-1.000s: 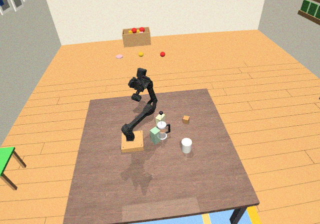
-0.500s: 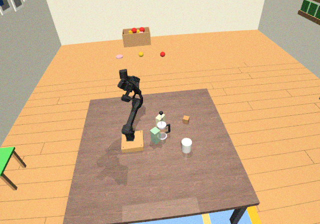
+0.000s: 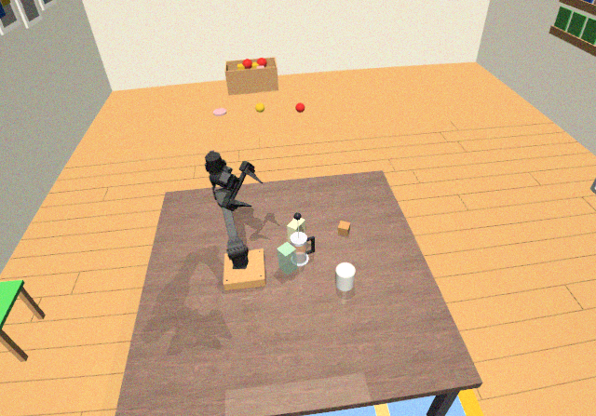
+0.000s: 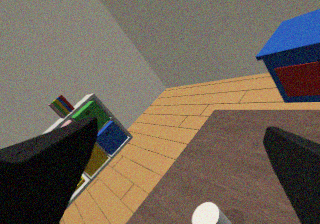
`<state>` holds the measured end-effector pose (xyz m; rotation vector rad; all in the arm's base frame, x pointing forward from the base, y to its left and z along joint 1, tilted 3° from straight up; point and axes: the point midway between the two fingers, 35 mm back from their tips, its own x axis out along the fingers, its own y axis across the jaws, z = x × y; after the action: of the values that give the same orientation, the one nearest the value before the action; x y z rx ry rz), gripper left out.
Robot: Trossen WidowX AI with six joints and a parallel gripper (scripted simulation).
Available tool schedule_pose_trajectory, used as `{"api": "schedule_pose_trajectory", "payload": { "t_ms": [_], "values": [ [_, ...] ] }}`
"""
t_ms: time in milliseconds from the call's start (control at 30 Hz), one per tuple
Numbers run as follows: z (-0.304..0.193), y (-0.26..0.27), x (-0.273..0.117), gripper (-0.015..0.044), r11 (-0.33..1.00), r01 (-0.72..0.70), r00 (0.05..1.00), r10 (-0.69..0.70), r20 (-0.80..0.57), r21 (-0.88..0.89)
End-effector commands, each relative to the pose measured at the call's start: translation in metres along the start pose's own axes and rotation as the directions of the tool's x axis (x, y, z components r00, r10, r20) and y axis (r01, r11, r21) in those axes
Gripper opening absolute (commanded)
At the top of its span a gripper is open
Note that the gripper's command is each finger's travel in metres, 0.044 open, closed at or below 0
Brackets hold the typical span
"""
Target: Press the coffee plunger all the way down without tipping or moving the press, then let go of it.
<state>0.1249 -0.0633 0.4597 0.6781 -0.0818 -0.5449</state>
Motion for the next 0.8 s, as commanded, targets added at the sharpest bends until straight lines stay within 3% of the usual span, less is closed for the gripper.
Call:
{"api": "schedule_pose_trajectory", "payload": {
  "t_ms": [0,367,767],
  "values": [
    [-0.016,-0.006,0.016,0.044,0.996,-0.061,0.991,0.052,-0.123,-0.066],
    [-0.088,0.005,0.049,0.044,0.889,-0.346,0.871,0.184,-0.456,-0.301],
    [-0.19,0.032,0.047,0.044,0.558,-0.688,0.654,0.199,-0.729,-0.465]
  ]
}}
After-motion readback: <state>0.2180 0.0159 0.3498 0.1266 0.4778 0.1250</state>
